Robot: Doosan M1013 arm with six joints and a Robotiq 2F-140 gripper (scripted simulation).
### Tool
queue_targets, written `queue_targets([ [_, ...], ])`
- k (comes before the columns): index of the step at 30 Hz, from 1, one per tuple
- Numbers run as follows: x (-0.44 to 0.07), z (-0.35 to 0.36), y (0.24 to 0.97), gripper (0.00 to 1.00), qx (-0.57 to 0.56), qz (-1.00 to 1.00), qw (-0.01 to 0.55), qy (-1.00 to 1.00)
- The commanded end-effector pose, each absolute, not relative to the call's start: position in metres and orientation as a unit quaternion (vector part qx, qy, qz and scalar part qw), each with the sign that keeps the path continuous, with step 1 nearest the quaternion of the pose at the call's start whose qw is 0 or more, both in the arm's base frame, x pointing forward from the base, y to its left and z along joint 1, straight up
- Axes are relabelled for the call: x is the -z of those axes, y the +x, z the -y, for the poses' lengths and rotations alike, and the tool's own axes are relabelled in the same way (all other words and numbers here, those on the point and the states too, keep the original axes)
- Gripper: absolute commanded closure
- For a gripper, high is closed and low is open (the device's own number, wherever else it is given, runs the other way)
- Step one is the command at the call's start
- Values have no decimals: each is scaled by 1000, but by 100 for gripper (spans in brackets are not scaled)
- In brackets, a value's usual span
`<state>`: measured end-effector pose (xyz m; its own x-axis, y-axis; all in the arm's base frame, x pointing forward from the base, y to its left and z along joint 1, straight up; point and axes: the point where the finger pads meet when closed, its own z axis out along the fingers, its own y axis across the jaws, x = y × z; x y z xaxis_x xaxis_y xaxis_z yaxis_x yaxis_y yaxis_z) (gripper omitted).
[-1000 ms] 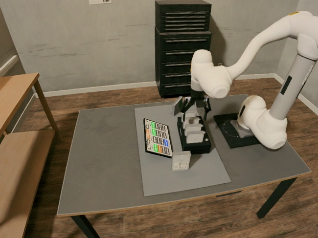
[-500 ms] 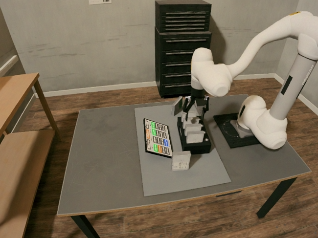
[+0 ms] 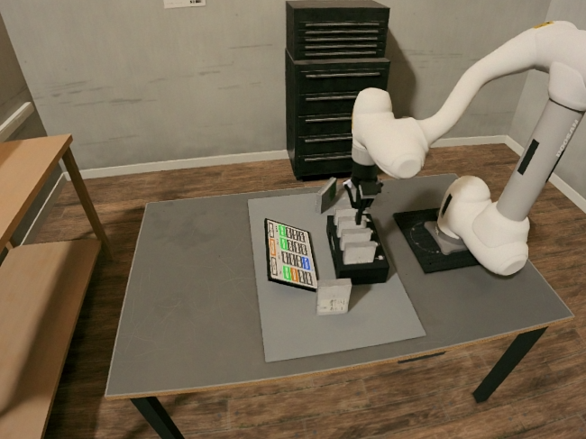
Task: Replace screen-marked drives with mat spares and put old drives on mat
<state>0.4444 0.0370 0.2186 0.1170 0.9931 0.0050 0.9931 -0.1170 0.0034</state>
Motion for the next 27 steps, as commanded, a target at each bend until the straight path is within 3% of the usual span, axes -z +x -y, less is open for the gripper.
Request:
queue_targets([
  [1, -219, -37, 445, 90, 4, 664, 0, -747],
  [17, -219, -31, 447, 90, 3, 660, 0, -751],
  [24, -220, 72, 478, 90, 3, 565, 1, -825],
  [26, -220, 72, 478, 90, 3, 565, 1, -825],
  [27, -220, 114, 484, 90, 3, 543, 1, -840],
])
